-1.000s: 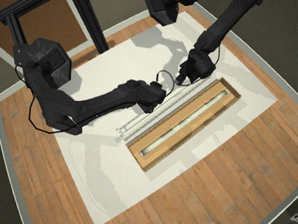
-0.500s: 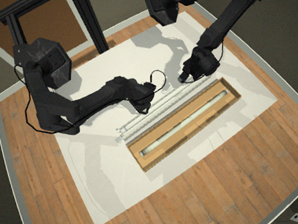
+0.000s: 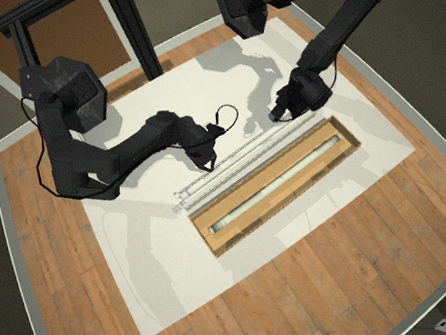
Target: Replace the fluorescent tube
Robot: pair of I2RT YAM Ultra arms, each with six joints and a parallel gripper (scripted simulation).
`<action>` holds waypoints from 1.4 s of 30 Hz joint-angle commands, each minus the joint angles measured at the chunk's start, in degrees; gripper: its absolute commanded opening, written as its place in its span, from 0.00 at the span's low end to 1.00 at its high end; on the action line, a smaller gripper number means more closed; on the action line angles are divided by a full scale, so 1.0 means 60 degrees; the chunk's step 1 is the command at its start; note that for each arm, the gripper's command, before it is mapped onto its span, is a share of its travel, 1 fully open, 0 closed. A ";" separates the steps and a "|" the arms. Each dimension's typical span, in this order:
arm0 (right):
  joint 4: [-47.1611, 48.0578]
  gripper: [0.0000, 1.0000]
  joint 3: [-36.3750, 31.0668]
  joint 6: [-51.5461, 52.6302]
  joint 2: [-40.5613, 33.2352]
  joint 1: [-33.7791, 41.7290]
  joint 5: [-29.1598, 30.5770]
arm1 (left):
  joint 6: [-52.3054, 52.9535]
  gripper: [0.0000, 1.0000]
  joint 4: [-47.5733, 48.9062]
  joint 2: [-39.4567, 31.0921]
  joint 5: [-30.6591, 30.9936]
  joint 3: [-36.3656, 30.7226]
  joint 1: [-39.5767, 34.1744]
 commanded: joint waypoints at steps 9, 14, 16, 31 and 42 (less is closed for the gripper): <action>0.0669 0.49 0.0332 -0.0413 0.0314 -0.0208 -0.0338 | 0.0346 0.49 0.0699 0.0383 0.0282 0.0175 0.0276; 0.0817 0.49 0.0503 -0.0583 0.0494 -0.0346 -0.0469 | 0.0400 0.49 0.0888 0.0646 0.0315 0.0317 0.0296; 0.0901 0.49 0.0583 -0.0686 0.0625 -0.0470 -0.0559 | 0.0573 0.49 0.1181 0.0821 0.0446 0.0267 0.0496; 0.0778 0.49 0.1268 -0.1094 0.1279 -0.0740 -0.0900 | 0.0919 0.49 0.1854 0.1376 0.0720 0.0586 0.0775; 0.0855 0.49 0.1142 -0.1044 0.0851 -0.0765 -0.0920 | 0.0872 0.11 0.1815 0.1636 0.0713 0.0332 0.0756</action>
